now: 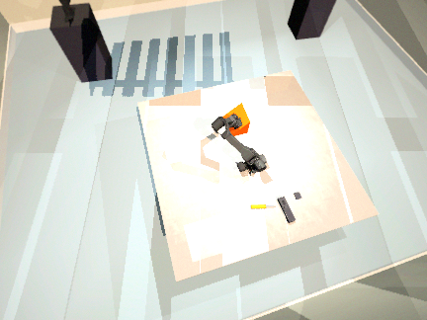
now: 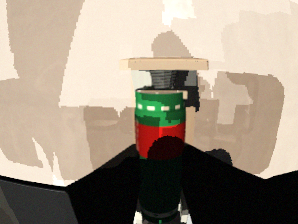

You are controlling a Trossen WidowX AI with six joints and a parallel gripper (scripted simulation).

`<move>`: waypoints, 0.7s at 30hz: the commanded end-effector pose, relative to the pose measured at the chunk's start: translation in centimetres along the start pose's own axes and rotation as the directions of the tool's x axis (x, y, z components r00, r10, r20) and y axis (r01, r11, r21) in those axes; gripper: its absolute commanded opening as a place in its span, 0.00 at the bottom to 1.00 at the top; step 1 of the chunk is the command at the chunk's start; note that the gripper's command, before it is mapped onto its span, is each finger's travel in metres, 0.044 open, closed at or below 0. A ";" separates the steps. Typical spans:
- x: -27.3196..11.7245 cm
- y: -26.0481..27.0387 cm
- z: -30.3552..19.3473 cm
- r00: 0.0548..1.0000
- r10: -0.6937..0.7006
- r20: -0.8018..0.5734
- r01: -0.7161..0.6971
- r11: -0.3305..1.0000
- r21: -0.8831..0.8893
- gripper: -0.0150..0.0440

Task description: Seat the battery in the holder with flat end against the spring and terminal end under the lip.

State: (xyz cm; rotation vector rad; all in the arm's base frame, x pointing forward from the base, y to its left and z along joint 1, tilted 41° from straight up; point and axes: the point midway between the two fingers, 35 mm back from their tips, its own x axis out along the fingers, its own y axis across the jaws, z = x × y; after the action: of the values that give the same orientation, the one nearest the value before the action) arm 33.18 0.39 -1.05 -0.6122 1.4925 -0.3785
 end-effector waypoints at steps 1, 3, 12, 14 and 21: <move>0.1 -0.1 -0.1 1.000 -0.003 0.008 0.003 1.000 0.001 0.38; 0.1 -0.1 -0.3 1.000 -0.003 0.010 0.003 1.000 0.001 0.38; 0.1 -0.1 -0.8 1.000 -0.001 0.020 0.001 1.000 0.000 0.38; 0.1 -0.1 -0.9 1.000 -0.001 0.023 0.001 1.000 0.000 0.38; 0.1 -0.2 -1.3 1.000 0.002 0.028 -0.002 1.000 0.000 0.38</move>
State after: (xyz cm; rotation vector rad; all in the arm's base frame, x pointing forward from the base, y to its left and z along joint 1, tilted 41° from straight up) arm 32.29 0.14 -1.01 -0.6091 1.4658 -0.3701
